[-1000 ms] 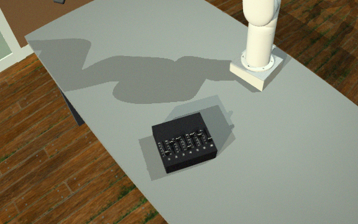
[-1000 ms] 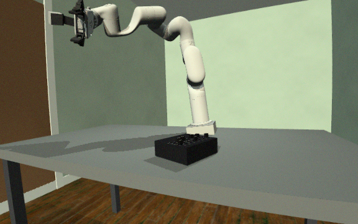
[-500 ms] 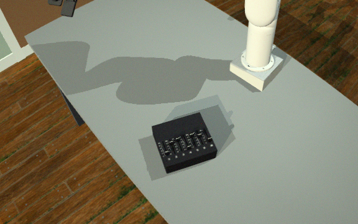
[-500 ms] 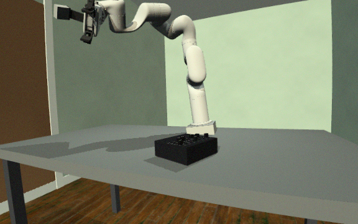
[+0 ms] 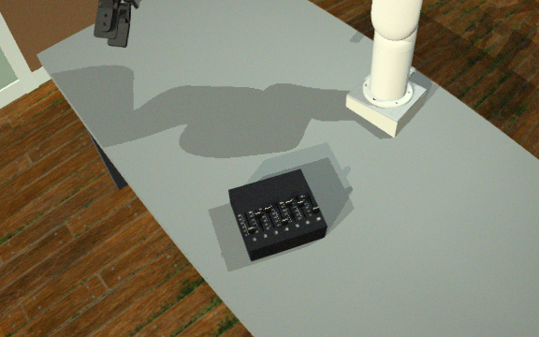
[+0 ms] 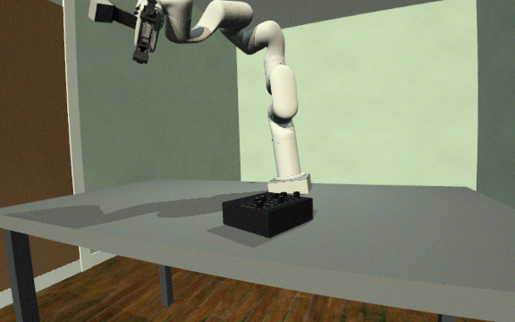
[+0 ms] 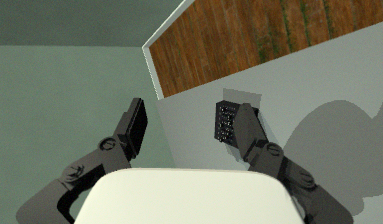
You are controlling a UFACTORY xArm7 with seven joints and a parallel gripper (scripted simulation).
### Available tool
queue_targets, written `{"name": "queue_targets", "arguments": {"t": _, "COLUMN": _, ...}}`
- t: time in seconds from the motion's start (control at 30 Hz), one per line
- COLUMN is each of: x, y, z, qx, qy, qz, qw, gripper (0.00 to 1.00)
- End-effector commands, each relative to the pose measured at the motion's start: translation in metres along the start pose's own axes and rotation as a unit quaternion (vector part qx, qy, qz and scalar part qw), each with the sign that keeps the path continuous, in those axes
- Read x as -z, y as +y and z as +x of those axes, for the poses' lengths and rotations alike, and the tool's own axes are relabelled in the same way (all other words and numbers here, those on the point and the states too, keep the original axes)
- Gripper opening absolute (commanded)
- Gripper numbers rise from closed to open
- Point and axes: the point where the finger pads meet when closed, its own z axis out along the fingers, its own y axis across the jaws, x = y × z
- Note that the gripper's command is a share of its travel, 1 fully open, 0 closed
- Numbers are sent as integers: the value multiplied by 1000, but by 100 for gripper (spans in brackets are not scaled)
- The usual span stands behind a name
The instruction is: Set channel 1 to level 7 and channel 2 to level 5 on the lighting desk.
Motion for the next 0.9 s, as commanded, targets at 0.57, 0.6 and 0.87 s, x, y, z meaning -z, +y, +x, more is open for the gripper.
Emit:
{"name": "queue_targets", "arguments": {"t": 0.57, "x": -69, "y": -24, "z": -85, "qx": 86, "qy": -69, "qz": -82, "qw": 991, "gripper": 100}}
{"name": "queue_targets", "arguments": {"t": 0.6, "x": -69, "y": -24, "z": -85, "qx": 86, "qy": -69, "qz": -82, "qw": 991, "gripper": 100}}
{"name": "queue_targets", "arguments": {"t": 0.87, "x": -69, "y": -24, "z": -85, "qx": 86, "qy": -69, "qz": -82, "qw": 991, "gripper": 100}}
